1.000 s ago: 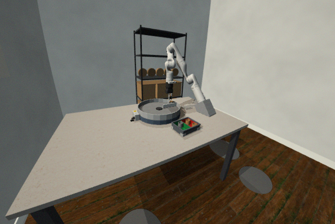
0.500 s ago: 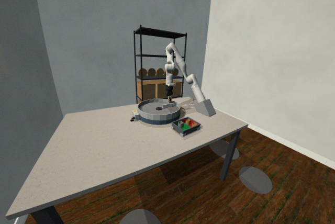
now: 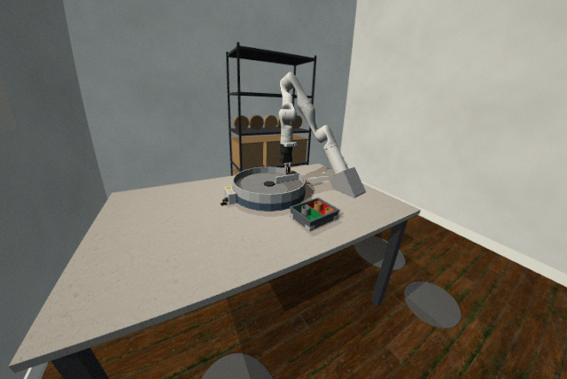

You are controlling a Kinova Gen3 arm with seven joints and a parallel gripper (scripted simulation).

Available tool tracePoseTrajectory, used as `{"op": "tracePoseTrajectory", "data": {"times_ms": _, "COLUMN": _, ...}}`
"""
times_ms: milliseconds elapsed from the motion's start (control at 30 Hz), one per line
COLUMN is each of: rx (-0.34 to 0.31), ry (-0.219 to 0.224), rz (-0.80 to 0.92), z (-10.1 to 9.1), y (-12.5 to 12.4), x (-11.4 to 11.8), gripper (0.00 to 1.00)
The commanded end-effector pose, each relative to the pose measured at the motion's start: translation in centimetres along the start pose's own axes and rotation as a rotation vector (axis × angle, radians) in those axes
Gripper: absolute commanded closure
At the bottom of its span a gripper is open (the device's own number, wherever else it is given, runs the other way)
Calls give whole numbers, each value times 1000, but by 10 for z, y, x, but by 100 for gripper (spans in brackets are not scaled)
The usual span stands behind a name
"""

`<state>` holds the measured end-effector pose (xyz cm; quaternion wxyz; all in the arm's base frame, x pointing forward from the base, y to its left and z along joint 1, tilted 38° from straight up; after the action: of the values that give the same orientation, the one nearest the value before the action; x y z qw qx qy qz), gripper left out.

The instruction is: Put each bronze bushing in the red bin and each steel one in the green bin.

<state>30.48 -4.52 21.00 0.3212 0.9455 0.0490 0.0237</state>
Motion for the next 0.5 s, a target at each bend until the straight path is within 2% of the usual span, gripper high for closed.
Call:
{"op": "tracePoseTrajectory", "data": {"times_ms": 0, "rx": 0, "ry": 3, "rz": 5, "z": 2, "y": 1, "x": 1, "gripper": 55}}
{"op": "tracePoseTrajectory", "data": {"times_ms": 467, "rx": 0, "ry": 1, "rz": 1, "z": 0, "y": 0, "x": 0, "gripper": 55}}
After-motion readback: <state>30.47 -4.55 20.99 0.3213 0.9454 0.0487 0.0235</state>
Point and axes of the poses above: the point where the finger pads meet when closed, its own z axis out along the fingers, its own x axis across the jaws, y = z × x, the point moved 10 cm from there along -z, back along the fingers, and after that the axes turned 9 degrees about -z, right-handed, at the moved point
